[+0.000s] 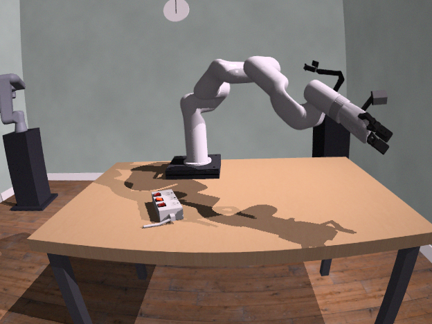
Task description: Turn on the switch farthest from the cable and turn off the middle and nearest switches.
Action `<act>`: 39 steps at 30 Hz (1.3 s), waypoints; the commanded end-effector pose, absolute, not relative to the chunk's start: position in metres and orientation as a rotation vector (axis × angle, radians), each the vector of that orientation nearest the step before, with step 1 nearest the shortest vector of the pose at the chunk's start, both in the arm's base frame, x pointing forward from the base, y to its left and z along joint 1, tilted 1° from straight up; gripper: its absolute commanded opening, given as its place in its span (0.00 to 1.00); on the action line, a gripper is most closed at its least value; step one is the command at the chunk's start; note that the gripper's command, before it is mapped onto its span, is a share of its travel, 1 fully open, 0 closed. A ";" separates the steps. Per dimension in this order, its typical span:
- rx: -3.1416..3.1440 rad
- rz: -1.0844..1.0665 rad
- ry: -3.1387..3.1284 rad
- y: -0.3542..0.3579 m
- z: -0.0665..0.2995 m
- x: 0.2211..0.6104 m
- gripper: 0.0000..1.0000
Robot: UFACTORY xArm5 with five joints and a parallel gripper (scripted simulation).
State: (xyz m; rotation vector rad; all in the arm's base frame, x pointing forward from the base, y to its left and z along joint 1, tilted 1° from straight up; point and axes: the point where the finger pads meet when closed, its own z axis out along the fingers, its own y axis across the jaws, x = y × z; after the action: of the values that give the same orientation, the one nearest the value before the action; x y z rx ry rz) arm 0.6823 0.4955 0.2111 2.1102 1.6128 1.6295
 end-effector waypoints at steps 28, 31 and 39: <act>2.289 1.535 1.437 0.410 0.204 0.704 1.00; 2.341 1.504 1.381 0.384 0.201 0.708 1.00; 2.520 1.388 1.155 0.286 0.187 0.709 1.00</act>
State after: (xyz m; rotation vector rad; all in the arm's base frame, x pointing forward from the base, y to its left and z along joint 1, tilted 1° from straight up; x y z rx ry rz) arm 0.7176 0.3397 0.1879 2.4407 1.2724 1.4389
